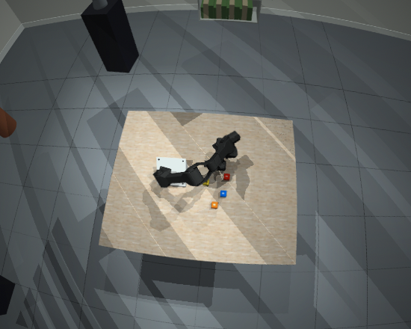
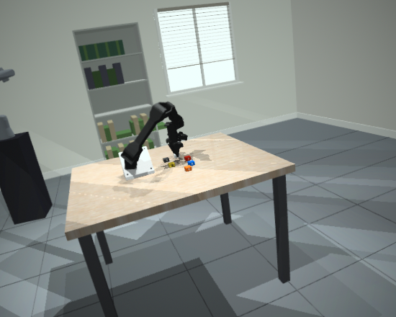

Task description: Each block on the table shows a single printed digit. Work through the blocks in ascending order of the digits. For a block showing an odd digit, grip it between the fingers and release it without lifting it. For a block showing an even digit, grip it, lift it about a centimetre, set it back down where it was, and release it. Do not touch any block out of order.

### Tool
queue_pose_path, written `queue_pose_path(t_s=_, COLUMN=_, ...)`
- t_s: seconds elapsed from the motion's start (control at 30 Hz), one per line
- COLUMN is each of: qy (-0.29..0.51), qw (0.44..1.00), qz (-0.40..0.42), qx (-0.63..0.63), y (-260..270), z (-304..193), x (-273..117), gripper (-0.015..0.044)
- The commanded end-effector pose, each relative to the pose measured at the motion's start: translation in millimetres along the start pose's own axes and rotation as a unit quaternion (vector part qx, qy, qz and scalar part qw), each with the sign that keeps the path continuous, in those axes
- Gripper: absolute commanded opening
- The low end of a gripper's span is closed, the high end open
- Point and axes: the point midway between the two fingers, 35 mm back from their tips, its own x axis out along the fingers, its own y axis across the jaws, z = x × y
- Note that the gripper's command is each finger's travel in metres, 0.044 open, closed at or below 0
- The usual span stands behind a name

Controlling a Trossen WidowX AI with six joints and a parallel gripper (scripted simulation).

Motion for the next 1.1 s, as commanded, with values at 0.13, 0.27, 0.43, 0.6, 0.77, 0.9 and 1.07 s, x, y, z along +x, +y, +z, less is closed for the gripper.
queue_pose_path(t_s=0.13, qy=-0.001, qw=1.000, qz=-0.002, qx=-0.002, y=-0.3, z=0.3, x=0.4, gripper=0.0400)
queue_pose_path(t_s=0.27, qy=-0.001, qw=1.000, qz=-0.001, qx=-0.002, y=0.2, z=0.3, x=-33.0, gripper=0.0400)
queue_pose_path(t_s=0.43, qy=-0.001, qw=1.000, qz=-0.001, qx=-0.002, y=0.4, z=0.5, x=-38.6, gripper=0.0374)
queue_pose_path(t_s=0.6, qy=-0.001, qw=1.000, qz=0.001, qx=-0.002, y=1.6, z=1.1, x=-106.4, gripper=0.0242)
queue_pose_path(t_s=0.77, qy=0.000, qw=1.000, qz=0.001, qx=-0.003, y=0.8, z=-0.2, x=-117.1, gripper=0.0120)
queue_pose_path(t_s=0.9, qy=0.000, qw=1.000, qz=0.001, qx=-0.003, y=0.8, z=-0.2, x=-117.1, gripper=0.0120)
queue_pose_path(t_s=1.07, qy=0.000, qw=1.000, qz=0.002, qx=-0.003, y=-12.0, z=5.4, x=-118.3, gripper=0.0120)
